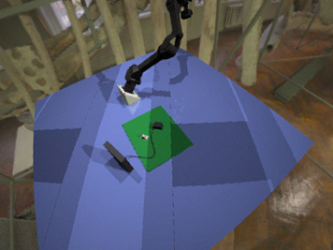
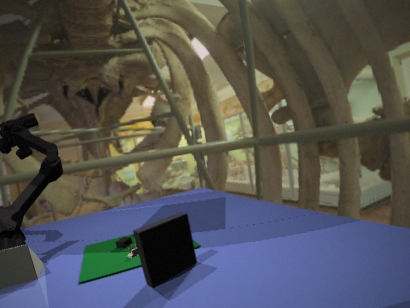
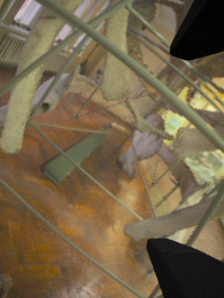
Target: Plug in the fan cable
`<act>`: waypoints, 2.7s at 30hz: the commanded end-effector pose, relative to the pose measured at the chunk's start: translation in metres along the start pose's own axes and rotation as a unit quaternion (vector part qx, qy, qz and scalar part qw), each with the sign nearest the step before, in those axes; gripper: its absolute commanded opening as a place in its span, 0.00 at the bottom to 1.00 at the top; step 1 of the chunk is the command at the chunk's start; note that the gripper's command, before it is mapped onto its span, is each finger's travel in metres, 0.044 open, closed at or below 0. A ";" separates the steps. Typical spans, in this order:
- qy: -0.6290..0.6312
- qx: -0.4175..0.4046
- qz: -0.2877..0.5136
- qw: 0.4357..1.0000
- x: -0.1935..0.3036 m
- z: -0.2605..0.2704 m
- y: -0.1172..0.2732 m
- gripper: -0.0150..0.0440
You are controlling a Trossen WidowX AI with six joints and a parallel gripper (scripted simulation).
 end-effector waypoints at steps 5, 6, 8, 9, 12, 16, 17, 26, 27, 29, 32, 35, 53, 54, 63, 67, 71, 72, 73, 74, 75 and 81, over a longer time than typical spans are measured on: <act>0.001 0.002 -0.002 1.000 -0.001 -0.001 0.000 0.96; 0.005 0.008 -0.008 1.000 -0.004 -0.003 0.001 0.91; 0.019 0.032 -0.029 0.999 -0.015 -0.010 0.003 0.82; 0.029 0.045 -0.040 0.998 -0.022 -0.015 0.005 0.78; 0.066 0.088 -0.070 0.991 -0.045 -0.030 0.011 0.64; 0.107 0.149 -0.105 0.977 -0.071 -0.047 0.025 0.61; 0.113 0.161 -0.111 0.974 -0.074 -0.049 0.028 0.61; 0.209 0.311 -0.180 0.909 -0.141 -0.085 0.081 0.61; 0.222 0.334 -0.188 0.897 -0.149 -0.089 0.091 0.61; 0.245 0.378 -0.203 0.869 -0.166 -0.096 0.113 0.61; 0.275 0.445 -0.222 0.823 -0.188 -0.103 0.149 0.61; 0.300 0.512 -0.237 0.769 -0.207 -0.106 0.188 0.61; 0.337 0.839 -0.228 0.361 -0.231 -0.035 0.439 0.61; 0.334 0.852 -0.223 0.336 -0.228 -0.027 0.451 0.61; 0.289 0.931 -0.176 0.135 -0.197 0.052 0.539 0.61; 0.260 0.953 -0.147 0.042 -0.174 0.095 0.568 0.61; 0.226 0.966 -0.112 -0.052 -0.146 0.141 0.590 0.61; 0.219 0.967 -0.105 -0.072 -0.141 0.151 0.593 0.61; 0.211 0.968 -0.098 -0.093 -0.135 0.162 0.597 0.61; 0.202 0.968 -0.090 -0.117 -0.130 0.174 0.600 0.61; 0.192 0.967 -0.081 -0.145 -0.123 0.188 0.603 0.61; 0.128 0.944 -0.028 -0.302 -0.086 0.271 0.609 0.61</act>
Point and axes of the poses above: the point midway between the two fingers, 35 mm back from their tips, its own y axis back along the fingers, its own z axis across the jaws, x = y × z, the point moved 3 cm from there along y, back along the fingers, and after that the axes turned 3 degrees about -y, right-handed, at the moved point
